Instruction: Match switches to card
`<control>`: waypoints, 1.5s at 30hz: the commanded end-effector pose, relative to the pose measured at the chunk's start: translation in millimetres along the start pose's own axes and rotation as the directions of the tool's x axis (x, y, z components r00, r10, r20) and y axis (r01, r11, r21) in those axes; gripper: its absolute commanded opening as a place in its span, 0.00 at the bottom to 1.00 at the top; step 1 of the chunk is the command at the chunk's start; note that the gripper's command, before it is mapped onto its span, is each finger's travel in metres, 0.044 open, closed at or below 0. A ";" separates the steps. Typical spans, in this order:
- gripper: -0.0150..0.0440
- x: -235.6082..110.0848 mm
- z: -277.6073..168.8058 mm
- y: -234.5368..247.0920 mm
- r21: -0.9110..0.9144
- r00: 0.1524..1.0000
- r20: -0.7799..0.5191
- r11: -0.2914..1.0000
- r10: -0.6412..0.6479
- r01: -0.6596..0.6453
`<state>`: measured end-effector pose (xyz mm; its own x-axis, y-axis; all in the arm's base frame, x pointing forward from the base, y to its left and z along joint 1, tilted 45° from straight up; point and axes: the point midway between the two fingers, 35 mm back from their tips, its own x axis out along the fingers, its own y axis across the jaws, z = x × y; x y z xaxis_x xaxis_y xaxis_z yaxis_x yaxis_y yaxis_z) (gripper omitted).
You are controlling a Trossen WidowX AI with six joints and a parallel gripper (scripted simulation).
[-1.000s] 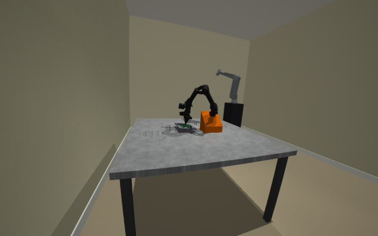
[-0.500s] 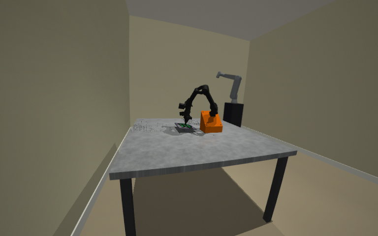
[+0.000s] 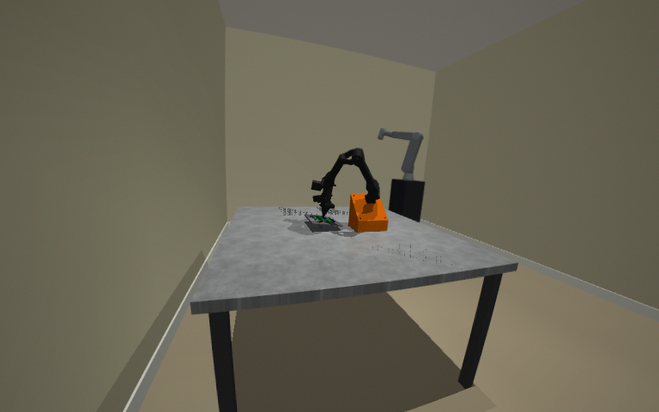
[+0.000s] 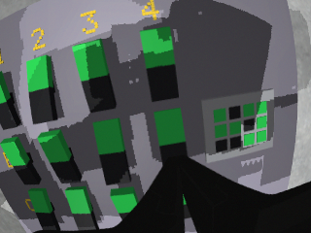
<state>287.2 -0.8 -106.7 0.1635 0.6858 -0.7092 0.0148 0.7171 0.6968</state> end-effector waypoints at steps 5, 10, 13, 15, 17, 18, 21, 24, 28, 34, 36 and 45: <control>0.25 1.3 0.4 0.6 0.004 1.000 0.003 1.000 0.005 -0.005; 0.25 2.0 0.3 0.6 0.004 1.000 0.003 1.000 0.005 -0.005; 0.25 2.4 0.3 0.6 0.004 1.000 0.003 1.000 0.005 -0.005; 0.25 2.6 0.3 0.6 0.004 1.000 0.003 1.000 0.005 -0.005; 0.25 2.9 0.3 0.6 0.004 1.000 0.003 1.000 0.005 -0.005; 0.25 3.0 0.3 0.6 0.004 1.000 0.003 1.000 0.005 -0.005; 0.25 3.4 0.3 0.6 0.004 1.000 0.003 1.000 0.005 -0.005; 0.25 3.8 0.3 0.6 0.004 1.000 0.003 1.000 0.005 -0.005; 0.25 -36.3 3.5 -1.7 0.002 1.000 -0.014 1.000 -0.003 0.003; 0.25 -61.4 3.1 -0.4 0.003 1.000 -0.023 1.000 0.002 -0.002; 0.25 -62.6 5.3 7.3 0.003 1.000 -0.023 1.000 0.001 -0.001; 0.25 -67.9 12.8 47.6 0.004 1.000 -0.024 1.000 0.004 -0.004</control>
<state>290.6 -15.2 -26.9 0.1373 0.6892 -0.7114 0.0010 0.7181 0.6959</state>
